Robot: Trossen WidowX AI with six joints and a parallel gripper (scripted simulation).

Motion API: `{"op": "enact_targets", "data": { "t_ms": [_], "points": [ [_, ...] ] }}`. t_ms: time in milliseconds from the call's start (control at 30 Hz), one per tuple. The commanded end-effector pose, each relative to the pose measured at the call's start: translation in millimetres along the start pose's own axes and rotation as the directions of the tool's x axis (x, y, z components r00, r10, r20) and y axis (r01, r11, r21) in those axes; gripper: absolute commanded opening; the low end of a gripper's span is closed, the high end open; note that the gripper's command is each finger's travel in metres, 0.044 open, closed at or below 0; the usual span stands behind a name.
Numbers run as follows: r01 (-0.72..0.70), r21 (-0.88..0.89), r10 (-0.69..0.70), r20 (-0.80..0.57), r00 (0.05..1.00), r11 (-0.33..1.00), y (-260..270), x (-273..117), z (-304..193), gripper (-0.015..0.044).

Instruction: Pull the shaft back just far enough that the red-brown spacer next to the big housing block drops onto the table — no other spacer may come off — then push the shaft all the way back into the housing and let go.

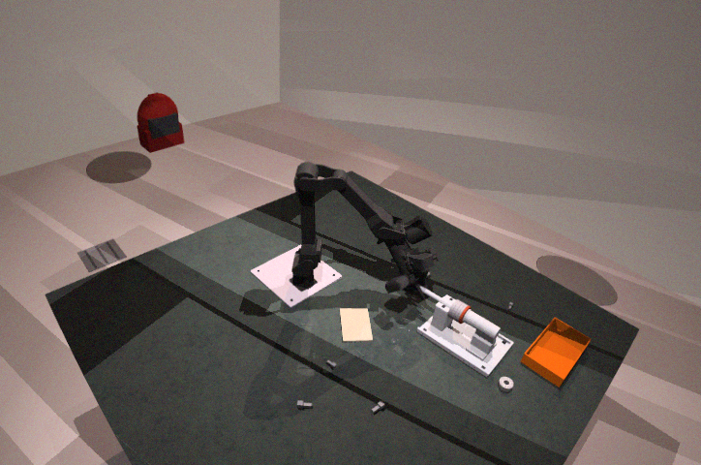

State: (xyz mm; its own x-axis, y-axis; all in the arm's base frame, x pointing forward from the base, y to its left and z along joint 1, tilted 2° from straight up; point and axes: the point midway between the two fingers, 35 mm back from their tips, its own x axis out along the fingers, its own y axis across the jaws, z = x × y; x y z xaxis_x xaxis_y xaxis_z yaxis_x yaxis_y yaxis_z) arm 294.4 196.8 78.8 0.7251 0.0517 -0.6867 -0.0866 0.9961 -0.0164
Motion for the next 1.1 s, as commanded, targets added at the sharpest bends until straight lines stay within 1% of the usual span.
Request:
{"op": "enact_targets", "data": {
  "t_ms": [0,1067],
  "points": [
    [0.003,0.003,-0.003,0.001,1.0,1.0,-0.5,-0.6,-0.4,0.0],
    [0.003,0.003,-0.003,0.001,1.0,1.0,-0.5,-2.8,-2.7,0.0]
  ]
}}
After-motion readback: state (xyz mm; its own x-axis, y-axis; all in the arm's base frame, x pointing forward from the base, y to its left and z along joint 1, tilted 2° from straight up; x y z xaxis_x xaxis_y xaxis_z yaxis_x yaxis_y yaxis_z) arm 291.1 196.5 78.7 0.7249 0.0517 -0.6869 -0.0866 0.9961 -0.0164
